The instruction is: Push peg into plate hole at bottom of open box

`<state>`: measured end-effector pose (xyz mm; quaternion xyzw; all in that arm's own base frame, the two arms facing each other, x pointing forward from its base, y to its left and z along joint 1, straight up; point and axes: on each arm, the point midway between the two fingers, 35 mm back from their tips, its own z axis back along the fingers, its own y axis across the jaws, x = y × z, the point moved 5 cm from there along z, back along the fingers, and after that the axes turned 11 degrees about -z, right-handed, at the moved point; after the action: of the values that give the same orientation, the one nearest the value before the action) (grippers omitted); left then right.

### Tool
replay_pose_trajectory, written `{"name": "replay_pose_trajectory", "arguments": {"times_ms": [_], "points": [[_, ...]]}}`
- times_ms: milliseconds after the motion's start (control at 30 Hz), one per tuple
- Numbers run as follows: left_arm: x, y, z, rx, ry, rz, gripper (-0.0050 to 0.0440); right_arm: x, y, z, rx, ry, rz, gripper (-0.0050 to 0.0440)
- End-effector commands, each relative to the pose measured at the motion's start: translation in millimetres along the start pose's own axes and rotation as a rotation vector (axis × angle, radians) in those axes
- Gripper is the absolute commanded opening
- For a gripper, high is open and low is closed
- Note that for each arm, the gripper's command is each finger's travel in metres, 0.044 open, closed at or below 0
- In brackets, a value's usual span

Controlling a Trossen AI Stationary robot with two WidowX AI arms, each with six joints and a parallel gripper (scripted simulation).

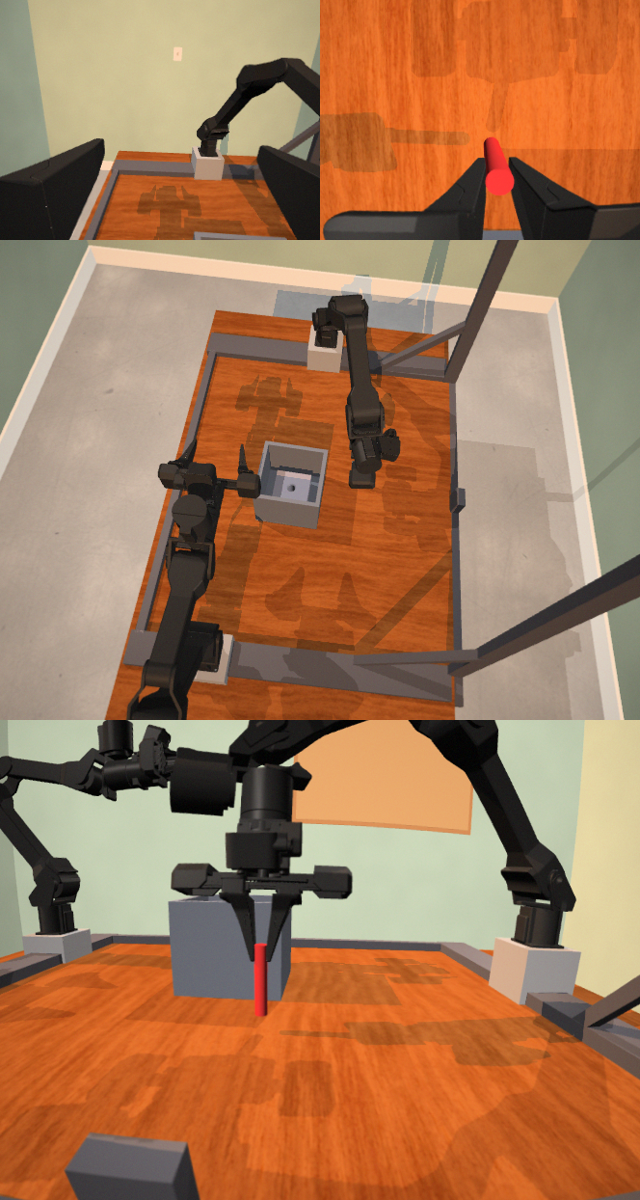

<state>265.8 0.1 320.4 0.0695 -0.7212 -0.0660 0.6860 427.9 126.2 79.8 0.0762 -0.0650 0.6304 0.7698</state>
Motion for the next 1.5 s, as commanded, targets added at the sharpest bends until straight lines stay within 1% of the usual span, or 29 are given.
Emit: {"name": "replay_pose_trajectory", "arguments": {"times_ms": [0,33,67,133,533,600,633,667,800,1000,1033,1100,1167,1200,1300,1467], "points": [[1.7,-0.2,0.6,0.000,-0.007,-0.004,0.0440,5.3,-3.6,25.8,-0.049,-0.019,0.008,-0.0050],[1.7,-0.2,0.6,0.000,-0.007,-0.004,0.0440,5.3,-3.6,25.8,-0.049,-0.019,0.008,-0.0050],[1.7,-0.2,0.6,0.000,-0.007,-0.004,0.0440,4.2,-3.6,20.1,-0.034,-0.012,0.005,-0.0050],[1.7,-0.2,0.6,0.000,-0.007,-0.004,0.0440,6.0,-3.1,30.0,-0.048,-0.018,0.008,-0.0050],[1.7,-0.2,0.6,0.000,-0.007,-0.004,0.0440,9.2,-1.3,49.4,-0.048,-0.017,0.009,-0.0050],[1.7,-0.2,0.6,0.000,-0.007,-0.004,0.0440,9.2,-1.3,49.4,-0.048,-0.017,0.009,-0.0050],[1.7,-0.2,0.6,0.000,-0.007,-0.004,0.0440,7.9,-1.9,41.8,-0.029,-0.009,0.005,-0.0050],[1.7,-0.2,0.6,0.000,-0.007,-0.004,0.0440,8.0,-1.9,42.7,-0.028,-0.007,0.005,-0.0050],[1.7,-0.2,0.6,0.000,-0.007,-0.004,0.0440,10.8,-0.4,58.3,-0.046,-0.017,0.009,-0.0050],[1.7,-0.2,0.6,0.000,-0.007,-0.004,0.0440,10.2,-0.7,54.8,-0.039,-0.013,0.007,-0.0050],[1.7,-0.2,0.6,0.000,-0.007,-0.004,0.0440,11.1,-4.0,68.3,-0.078,-0.026,-0.023,-0.0050],[1.7,-0.2,0.6,0.000,-0.007,-0.004,0.0440,11.5,-8.5,79.4,-0.116,-0.039,-0.082,-0.0050],[1.7,-0.2,0.6,0.000,-0.007,-0.004,0.0440,11.5,-8.5,79.4,-0.116,-0.039,-0.082,-0.0050],[1.7,-0.2,0.6,0.000,-0.007,-0.004,0.0440,11.9,-9.9,83.6,-0.128,-0.044,-0.114,-0.0050],[1.7,-0.2,0.6,0.000,-0.007,-0.004,0.0440,10.8,-17.0,108.1,-0.197,-0.071,-0.257,-0.0050],[1.7,-0.2,0.6,0.000,-0.007,-0.004,0.0440,7.6,-25.0,140.5,-0.285,-0.121,-0.459,-0.0050]]}}
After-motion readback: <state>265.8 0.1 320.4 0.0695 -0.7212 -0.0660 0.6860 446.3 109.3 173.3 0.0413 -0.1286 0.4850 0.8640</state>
